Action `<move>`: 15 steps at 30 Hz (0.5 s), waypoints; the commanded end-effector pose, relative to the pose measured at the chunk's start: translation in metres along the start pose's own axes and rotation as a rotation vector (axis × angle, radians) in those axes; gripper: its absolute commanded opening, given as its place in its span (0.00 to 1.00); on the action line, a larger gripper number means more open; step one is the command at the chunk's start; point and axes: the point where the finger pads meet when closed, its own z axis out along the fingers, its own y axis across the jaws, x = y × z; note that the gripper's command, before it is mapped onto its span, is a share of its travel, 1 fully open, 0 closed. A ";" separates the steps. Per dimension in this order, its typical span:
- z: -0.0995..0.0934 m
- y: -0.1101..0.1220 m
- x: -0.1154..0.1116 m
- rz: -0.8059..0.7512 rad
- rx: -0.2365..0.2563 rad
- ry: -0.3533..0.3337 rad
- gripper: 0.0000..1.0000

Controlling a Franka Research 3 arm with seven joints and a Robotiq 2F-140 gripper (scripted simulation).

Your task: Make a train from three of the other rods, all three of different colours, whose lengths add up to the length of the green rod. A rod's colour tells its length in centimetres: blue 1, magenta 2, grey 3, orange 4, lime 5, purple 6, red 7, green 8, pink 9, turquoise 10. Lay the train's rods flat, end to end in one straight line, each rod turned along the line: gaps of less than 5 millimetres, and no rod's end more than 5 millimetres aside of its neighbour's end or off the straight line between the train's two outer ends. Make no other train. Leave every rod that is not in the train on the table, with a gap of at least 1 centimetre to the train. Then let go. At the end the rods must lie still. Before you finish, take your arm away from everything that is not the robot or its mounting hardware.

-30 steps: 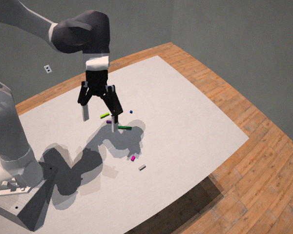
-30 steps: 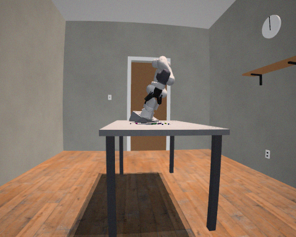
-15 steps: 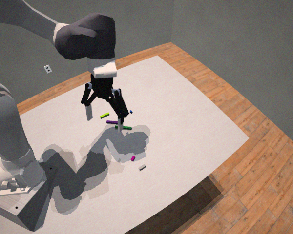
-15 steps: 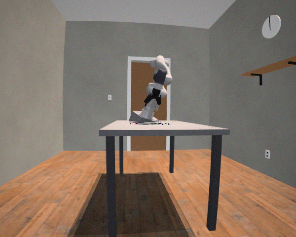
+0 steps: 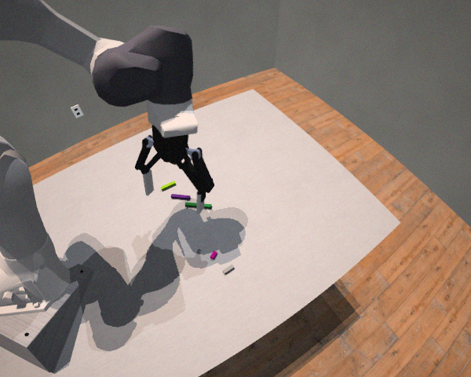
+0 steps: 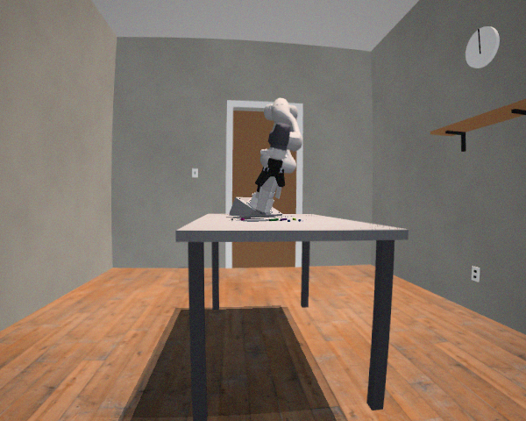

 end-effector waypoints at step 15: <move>0.004 -0.010 -0.008 -0.058 -0.013 -0.055 1.00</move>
